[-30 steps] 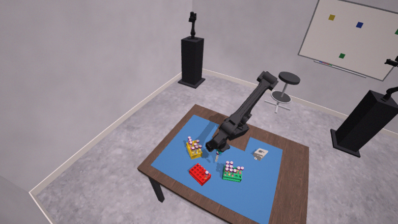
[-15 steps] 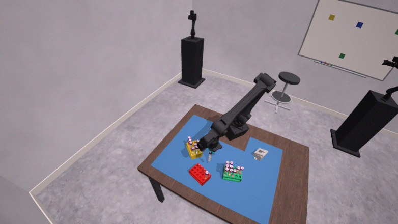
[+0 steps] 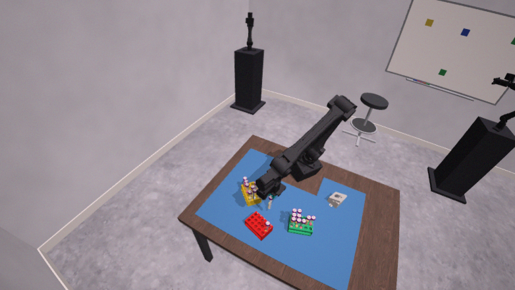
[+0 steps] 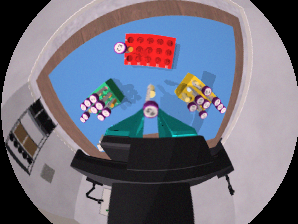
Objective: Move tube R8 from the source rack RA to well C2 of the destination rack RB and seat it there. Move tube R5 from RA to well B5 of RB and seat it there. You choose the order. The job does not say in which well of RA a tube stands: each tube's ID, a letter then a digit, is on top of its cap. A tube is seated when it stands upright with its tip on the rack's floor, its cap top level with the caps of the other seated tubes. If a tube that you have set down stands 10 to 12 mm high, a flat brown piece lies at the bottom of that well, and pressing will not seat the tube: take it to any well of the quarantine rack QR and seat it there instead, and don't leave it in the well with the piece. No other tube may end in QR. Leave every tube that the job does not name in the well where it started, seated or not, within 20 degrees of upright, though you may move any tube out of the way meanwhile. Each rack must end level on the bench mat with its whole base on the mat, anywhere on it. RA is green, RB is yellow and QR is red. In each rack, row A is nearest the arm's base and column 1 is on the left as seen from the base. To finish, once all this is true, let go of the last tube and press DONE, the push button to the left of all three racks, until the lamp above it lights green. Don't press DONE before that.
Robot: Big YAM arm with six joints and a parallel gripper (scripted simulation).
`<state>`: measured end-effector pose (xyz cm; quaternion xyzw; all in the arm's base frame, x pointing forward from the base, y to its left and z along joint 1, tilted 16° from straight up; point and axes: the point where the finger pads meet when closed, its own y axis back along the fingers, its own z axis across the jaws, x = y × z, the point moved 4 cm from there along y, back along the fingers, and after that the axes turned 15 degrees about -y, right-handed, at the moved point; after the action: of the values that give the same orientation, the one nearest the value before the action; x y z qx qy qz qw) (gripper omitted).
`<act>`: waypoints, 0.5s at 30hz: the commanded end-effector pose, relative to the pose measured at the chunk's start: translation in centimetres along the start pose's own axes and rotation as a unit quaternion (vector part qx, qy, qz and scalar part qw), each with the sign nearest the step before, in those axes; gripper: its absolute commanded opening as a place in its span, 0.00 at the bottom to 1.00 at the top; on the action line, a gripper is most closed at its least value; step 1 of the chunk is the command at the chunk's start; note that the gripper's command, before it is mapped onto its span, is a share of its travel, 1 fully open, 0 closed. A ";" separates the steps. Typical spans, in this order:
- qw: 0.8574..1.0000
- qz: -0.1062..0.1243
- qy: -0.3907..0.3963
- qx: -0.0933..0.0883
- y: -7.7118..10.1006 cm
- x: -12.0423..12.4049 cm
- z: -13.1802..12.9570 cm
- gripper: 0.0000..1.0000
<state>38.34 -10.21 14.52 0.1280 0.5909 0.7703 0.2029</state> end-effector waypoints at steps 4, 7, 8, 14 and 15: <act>0.993 -0.012 0.115 -0.003 0.8 -1.3 0.5 0.00; 0.990 -0.012 0.141 -0.002 0.8 -1.3 0.5 0.00; 0.991 -0.008 0.132 -0.002 0.5 -0.2 -0.7 0.00; 0.991 -0.021 0.136 -0.001 1.2 0.4 -2.4 0.00; 0.991 -0.021 0.136 -0.001 1.2 0.5 -2.7 0.00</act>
<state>36.54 -11.41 13.51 0.0432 0.6091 0.7814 0.1287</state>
